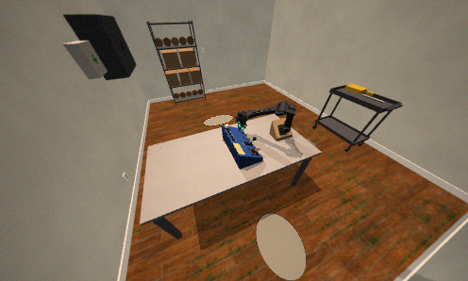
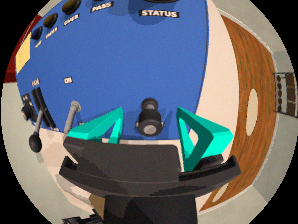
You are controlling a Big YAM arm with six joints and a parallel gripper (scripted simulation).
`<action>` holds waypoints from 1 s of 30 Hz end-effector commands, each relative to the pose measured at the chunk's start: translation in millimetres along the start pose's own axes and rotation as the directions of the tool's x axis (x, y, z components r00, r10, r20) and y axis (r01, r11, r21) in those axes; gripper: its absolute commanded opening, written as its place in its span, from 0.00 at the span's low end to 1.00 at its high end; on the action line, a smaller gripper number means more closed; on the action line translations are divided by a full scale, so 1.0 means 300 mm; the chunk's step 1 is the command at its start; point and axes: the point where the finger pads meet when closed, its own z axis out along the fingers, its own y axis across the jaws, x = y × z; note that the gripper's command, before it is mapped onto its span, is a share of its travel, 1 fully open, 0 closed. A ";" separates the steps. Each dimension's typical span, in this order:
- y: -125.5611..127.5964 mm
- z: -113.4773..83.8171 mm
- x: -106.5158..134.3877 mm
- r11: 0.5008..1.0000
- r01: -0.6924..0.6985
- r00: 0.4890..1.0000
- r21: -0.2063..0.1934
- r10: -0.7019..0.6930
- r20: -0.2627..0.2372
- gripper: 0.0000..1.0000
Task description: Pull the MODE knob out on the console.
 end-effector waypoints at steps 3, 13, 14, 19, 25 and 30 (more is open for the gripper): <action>-0.005 0.011 -0.023 1.000 0.018 1.000 0.007 -0.018 0.011 0.70; -0.003 0.014 -0.022 1.000 0.018 1.000 0.006 -0.019 0.011 0.70; -0.003 0.014 -0.022 1.000 0.018 1.000 0.006 -0.019 0.011 0.70; -0.003 0.014 -0.022 1.000 0.019 1.000 0.006 -0.019 0.011 0.70; -0.003 0.014 -0.022 1.000 0.019 1.000 0.006 -0.019 0.011 0.70; -0.003 0.014 -0.022 1.000 0.019 1.000 0.006 -0.019 0.011 0.70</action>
